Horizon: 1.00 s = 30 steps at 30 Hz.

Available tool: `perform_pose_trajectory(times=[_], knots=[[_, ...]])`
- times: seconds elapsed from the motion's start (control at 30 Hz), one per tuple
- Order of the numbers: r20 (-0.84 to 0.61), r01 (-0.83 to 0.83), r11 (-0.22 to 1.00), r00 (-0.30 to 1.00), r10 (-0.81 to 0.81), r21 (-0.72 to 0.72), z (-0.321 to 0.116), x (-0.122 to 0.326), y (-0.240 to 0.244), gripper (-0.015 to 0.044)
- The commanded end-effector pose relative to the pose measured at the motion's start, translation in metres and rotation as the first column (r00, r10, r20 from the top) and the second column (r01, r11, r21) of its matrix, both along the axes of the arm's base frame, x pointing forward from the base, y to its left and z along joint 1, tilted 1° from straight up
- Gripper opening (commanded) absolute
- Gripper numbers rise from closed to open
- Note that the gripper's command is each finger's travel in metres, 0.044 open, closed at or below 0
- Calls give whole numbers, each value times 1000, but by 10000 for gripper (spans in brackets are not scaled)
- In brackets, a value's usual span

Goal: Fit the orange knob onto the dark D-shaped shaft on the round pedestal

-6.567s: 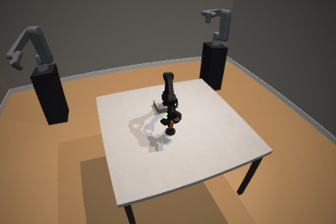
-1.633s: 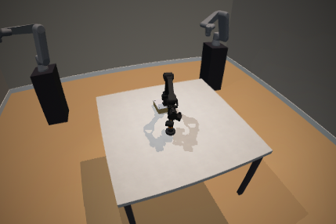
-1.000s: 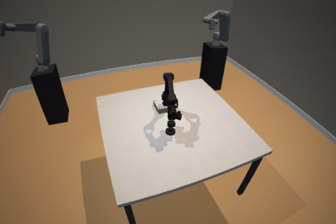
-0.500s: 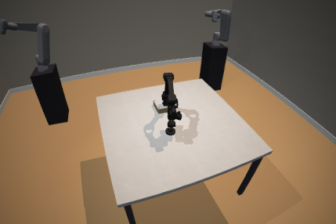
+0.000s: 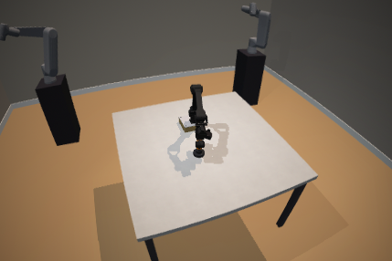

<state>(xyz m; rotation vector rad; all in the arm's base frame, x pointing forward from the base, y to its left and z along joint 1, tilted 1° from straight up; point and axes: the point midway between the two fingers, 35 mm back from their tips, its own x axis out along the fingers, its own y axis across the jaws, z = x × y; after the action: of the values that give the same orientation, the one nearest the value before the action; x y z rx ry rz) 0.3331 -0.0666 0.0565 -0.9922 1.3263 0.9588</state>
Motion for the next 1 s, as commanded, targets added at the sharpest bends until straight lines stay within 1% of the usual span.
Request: perform_pose_trajectory(times=[0.0,0.5,0.57,0.73,0.97], knots=[[-1,-5,1000,1000,5,-4,-1,0,-1,0],[-1,-5,1000,1000,5,-4,5,3,-1,0],[-2,-30,1000,1000,30,-5,5,3,-1,0],[-4,-202,979,979,202,-8,5,5,-2,0],[-4,-212,977,977,212,-9,3,5,-2,0]])
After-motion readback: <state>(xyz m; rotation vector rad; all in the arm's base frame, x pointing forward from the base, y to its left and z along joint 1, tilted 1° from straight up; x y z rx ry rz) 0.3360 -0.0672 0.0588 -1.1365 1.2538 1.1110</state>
